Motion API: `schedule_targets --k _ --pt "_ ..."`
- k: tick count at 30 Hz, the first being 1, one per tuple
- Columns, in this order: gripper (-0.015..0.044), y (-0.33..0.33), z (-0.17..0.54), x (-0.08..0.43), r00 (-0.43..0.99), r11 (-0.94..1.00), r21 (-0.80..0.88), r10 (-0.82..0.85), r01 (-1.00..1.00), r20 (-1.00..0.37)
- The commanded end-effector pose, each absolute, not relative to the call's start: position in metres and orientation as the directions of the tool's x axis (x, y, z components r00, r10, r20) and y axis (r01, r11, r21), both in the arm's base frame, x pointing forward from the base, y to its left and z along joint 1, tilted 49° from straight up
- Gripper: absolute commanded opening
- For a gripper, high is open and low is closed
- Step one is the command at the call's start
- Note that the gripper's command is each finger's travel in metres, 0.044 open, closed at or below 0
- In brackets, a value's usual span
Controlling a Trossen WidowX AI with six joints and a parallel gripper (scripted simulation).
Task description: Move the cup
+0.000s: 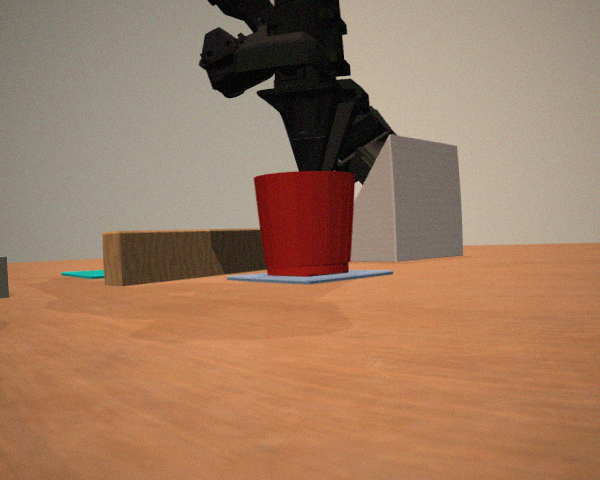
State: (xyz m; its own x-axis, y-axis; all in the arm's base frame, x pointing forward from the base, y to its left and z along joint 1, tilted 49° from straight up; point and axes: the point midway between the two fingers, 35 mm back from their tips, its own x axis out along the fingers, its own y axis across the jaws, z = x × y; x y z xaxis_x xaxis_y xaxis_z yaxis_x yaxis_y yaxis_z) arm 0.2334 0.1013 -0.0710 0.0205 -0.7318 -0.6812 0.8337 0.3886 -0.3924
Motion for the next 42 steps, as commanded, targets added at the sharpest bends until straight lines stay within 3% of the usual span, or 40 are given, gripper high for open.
schedule_targets --k 1,26,29,42 --pt "0.0148 0.093 -0.077 0.232 0.016 0.387 -0.404 -0.738 0.829 -0.674" --pt "0.0148 0.073 -0.093 0.231 0.016 0.385 -0.404 -0.74 0.83 -0.673" --pt "0.0069 0.075 -0.093 0.231 0.016 0.383 -0.399 -0.737 0.833 -0.676" --pt "0.0 0.075 -0.093 0.231 0.016 0.383 -0.399 -0.737 0.833 -0.676"
